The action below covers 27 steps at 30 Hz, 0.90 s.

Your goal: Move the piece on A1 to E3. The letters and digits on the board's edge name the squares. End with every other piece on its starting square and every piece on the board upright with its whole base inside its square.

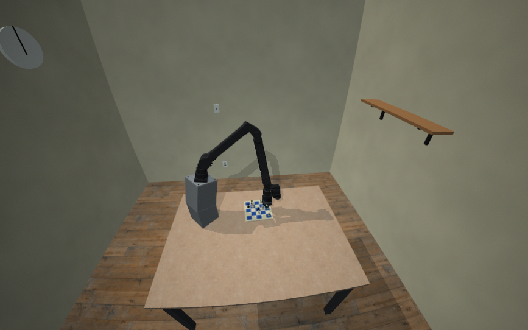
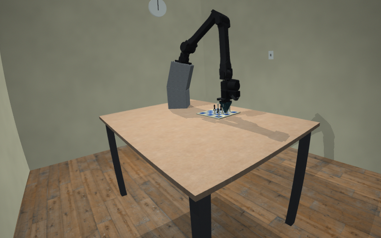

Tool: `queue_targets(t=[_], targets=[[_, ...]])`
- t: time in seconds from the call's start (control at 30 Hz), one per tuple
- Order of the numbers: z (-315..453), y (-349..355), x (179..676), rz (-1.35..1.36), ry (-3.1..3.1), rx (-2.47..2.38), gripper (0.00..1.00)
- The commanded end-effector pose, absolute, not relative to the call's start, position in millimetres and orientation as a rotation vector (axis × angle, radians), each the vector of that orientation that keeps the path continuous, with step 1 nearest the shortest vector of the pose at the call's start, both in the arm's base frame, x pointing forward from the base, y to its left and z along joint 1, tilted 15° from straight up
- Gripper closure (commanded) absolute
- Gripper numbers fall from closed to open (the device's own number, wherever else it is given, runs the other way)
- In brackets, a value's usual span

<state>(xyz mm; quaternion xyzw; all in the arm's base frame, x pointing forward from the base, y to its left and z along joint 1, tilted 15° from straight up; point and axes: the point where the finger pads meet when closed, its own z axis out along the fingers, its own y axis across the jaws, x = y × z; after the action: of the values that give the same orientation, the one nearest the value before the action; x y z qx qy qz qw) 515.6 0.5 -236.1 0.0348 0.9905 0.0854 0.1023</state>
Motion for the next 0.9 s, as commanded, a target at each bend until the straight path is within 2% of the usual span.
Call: queue_targets(t=[0.0, 0.87], targets=[[-233.2, 7.4, 522.3, 0.248, 2.908, 0.089, 1.00], [-226.9, 9.9, 525.2, 0.246, 2.892, 0.080, 1.00]])
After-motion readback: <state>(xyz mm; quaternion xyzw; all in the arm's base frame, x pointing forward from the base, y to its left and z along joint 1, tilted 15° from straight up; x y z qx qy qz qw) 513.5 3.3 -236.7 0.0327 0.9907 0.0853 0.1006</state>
